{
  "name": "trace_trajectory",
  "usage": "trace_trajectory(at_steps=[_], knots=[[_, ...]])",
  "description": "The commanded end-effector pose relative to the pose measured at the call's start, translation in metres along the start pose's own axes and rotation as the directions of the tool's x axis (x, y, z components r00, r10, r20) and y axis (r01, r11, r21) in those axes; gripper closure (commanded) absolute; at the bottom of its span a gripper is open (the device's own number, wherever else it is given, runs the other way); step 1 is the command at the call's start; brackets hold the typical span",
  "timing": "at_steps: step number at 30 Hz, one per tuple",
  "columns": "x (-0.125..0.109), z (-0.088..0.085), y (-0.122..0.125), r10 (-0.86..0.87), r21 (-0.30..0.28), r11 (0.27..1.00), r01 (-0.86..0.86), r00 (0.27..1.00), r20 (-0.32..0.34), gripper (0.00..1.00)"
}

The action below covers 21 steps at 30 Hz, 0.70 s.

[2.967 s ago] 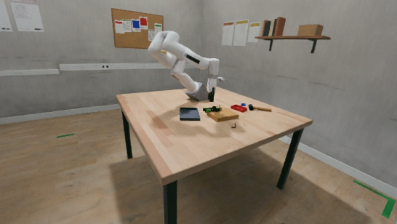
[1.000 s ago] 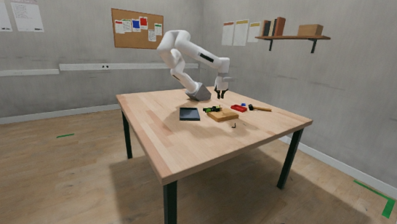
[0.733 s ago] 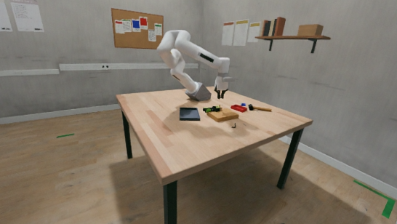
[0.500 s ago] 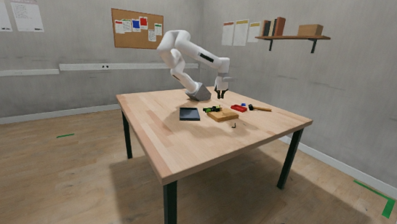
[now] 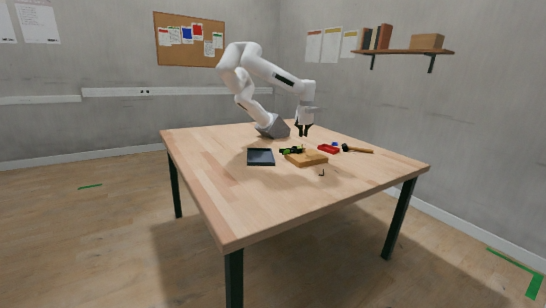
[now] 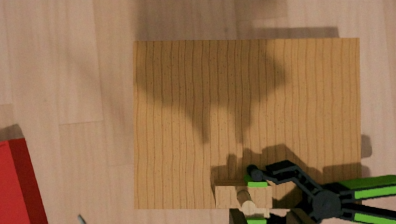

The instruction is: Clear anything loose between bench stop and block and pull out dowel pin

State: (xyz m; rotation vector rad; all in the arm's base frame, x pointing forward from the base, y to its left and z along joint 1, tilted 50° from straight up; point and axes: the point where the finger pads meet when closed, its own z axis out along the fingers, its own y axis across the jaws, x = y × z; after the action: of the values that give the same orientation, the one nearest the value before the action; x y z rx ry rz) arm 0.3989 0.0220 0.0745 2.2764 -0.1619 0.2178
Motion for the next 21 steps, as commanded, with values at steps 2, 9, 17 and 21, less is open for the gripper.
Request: trace_trajectory(at_steps=[2,9,17,21], knots=[[0.001,0.004,0.000,0.001,0.002,1.000,-0.001,1.000,-0.003,0.72],[0.001,0.009,-0.001,0.001,0.002,1.000,-0.001,1.000,-0.003,0.72],[0.001,0.018,-0.001,0.001,0.002,1.000,-0.001,1.000,-0.003,0.72],[0.001,0.023,-0.001,0.001,0.002,1.000,-0.001,1.000,-0.003,0.72]])
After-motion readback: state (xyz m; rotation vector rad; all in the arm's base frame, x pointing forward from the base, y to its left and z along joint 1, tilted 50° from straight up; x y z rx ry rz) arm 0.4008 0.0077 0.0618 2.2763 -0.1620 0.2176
